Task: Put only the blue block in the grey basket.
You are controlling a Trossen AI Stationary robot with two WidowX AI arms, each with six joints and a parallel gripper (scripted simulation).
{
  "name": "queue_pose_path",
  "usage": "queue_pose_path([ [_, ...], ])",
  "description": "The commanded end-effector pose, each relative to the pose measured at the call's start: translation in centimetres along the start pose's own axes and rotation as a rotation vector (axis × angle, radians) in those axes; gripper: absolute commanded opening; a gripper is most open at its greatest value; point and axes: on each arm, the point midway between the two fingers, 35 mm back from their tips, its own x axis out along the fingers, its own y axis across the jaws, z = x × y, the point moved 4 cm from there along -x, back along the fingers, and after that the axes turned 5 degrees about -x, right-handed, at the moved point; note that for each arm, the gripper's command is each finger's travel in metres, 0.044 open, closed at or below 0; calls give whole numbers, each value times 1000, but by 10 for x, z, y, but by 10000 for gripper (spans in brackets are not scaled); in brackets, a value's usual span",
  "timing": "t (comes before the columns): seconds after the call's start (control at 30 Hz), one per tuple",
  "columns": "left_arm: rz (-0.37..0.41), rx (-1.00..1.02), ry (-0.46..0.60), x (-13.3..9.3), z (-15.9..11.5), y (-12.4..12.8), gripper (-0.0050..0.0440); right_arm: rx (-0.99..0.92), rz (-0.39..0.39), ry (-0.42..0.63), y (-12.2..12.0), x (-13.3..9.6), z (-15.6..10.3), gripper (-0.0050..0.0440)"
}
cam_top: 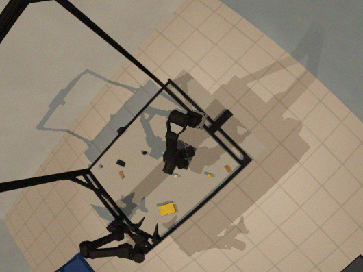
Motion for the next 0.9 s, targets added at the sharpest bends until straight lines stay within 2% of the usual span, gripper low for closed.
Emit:
queue_pose_path([
  [0.0,10,-4,10,4,-2,2,0,-3,2,0,0,0,0,400],
  [0.47,10,-4,10,4,-2,2,0,-3,2,0,0,0,0,400],
  [0.87,10,-4,10,19,-1,1,0,-3,2,0,0,0,0,400],
])
